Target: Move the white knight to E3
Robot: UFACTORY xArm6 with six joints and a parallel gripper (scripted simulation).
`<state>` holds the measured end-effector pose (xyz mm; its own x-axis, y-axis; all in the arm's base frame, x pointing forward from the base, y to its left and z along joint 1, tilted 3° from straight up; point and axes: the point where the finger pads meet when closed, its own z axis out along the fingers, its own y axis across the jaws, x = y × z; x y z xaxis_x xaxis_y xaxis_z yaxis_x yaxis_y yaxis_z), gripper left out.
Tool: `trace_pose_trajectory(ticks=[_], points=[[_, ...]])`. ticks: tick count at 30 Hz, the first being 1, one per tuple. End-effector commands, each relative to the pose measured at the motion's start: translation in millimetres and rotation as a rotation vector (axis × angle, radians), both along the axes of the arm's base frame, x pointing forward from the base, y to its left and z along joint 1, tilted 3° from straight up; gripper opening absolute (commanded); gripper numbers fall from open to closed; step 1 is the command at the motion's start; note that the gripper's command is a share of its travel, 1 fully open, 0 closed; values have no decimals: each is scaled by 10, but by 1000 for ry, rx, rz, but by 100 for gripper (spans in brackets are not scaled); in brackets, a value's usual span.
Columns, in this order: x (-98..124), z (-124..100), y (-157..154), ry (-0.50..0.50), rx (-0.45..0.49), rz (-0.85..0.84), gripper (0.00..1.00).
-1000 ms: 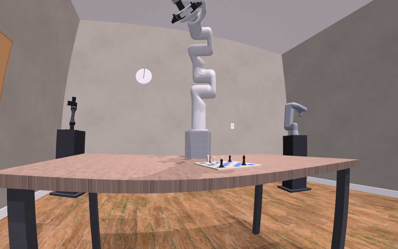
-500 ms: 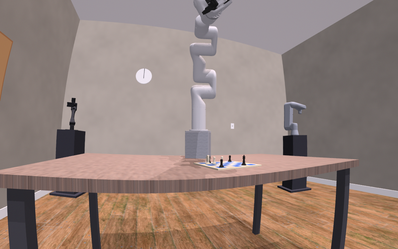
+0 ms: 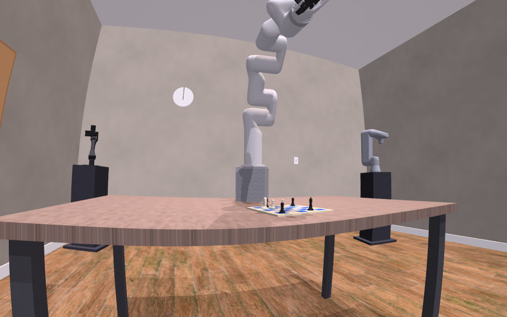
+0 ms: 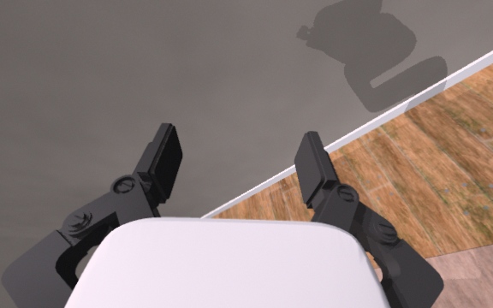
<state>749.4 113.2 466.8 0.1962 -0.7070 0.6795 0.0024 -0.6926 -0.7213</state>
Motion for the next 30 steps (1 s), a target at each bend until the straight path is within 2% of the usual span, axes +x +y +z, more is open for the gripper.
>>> trace_pose_trajectory(ticks=[1,3,4,11,12,16,17,20,21,23,24,27,28,29,30], points=[[2,36,9,-3,0,-2,100],[2,36,9,-3,0,-2,100],[139,-37,248,-35,37,-10,100],[139,-37,248,-35,37,-10,100],[259,-128,475,-63,73,-24,100],[259,-128,475,-63,73,-24,100],[363,-238,689,-85,107,-46,100],[363,-238,689,-85,107,-46,100],[449,-371,888,-101,139,-75,100],[449,-371,888,-101,139,-75,100],[516,-528,1071,-112,166,-110,100],[516,-528,1071,-112,166,-110,100],[563,-709,1239,-117,189,-151,100],[563,-709,1239,-117,189,-151,100],[588,-915,1391,-117,207,-197,100]])
